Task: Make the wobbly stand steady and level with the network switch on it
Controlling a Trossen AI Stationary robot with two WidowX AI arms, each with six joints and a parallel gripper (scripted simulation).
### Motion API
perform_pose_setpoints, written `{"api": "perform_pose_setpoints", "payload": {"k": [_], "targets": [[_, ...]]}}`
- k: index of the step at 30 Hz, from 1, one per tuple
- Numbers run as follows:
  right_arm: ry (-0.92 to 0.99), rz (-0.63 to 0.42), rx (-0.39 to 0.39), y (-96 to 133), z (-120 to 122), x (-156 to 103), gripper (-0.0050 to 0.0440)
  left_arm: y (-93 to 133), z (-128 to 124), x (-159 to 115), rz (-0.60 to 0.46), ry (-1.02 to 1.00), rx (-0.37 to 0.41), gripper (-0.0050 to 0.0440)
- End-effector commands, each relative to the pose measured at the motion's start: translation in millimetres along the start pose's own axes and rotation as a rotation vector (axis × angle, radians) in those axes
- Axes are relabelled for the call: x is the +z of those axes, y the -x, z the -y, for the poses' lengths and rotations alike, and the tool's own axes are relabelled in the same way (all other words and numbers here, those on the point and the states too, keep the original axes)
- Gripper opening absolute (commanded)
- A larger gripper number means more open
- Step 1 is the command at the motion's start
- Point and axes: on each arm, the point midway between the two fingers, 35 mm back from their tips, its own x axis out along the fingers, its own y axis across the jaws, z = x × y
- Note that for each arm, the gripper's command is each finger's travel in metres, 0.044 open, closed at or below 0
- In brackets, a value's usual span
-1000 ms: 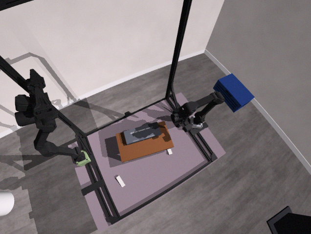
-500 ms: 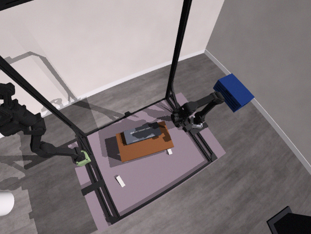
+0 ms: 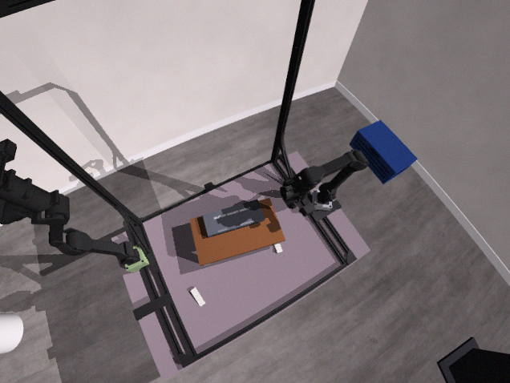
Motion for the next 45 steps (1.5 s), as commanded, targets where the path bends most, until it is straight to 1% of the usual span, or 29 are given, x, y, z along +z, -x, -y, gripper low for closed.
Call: {"api": "perform_pose_setpoints", "payload": {"k": [1,3,4,8,11,14,15,20,21,24,27,31,32,37,38,42,45], "targets": [[0.042,0.025,0.01,-3,2,6,0.044,0,0,0,0.0,0.0,0.0,0.044],[0.042,0.025,0.01,-3,2,6,0.044,0,0,0,0.0,0.0,0.0,0.044],[0.017,-0.052,0.004,2,0,-15,0.044,0,0,0,0.0,0.0,0.0,0.044],[0.036,-0.288,0.016,24,-2,-84,0.044,0,0,0,0.0,0.0,0.0,0.044],[0.05,-0.465,0.026,45,-2,-125,0.044,0,0,0,0.0,0.0,0.0,0.044],[0.063,-0.643,0.037,74,-2,-168,0.044,0,0,0,0.0,0.0,0.0,0.044],[0.063,-0.643,0.037,80,-3,-178,0.044,0,0,0,0.0,0.0,0.0,0.044],[0.063,-0.643,0.037,80,-3,-178,0.044,0,0,0,0.0,0.0,0.0,0.044],[0.059,-0.634,0.036,77,-2,-176,0.044,0,0,0,0.0,0.0,0.0,0.044],[0.07,-0.795,0.046,111,-2,-214,0.044,0,0,0,0.0,0.0,0.0,0.044],[0.081,-0.957,0.057,150,-1,-246,0.044,0,0,0,0.0,0.0,0.0,0.044],[0.094,-1.172,0.073,201,0,-277,0.044,0,0,0,0.0,0.0,0.0,0.044],[0.094,-1.172,0.073,207,1,-281,0.044,0,0,0,0.0,0.0,0.0,0.044],[0.094,-1.172,0.073,207,1,-281,0.044,0,0,0,0.0,0.0,0.0,0.044],[0.089,-1.167,0.072,203,0,-281,0.044,0,0,0,0.0,0.0,0.0,0.044],[0.099,-1.37,0.088,262,2,-304,0.044,0,0,0,0.0,0.0,0.0,0.044],[0.105,-1.522,0.101,307,3,-315,0.044,0,0,0,0.0,0.0,0.0,0.044]]}}
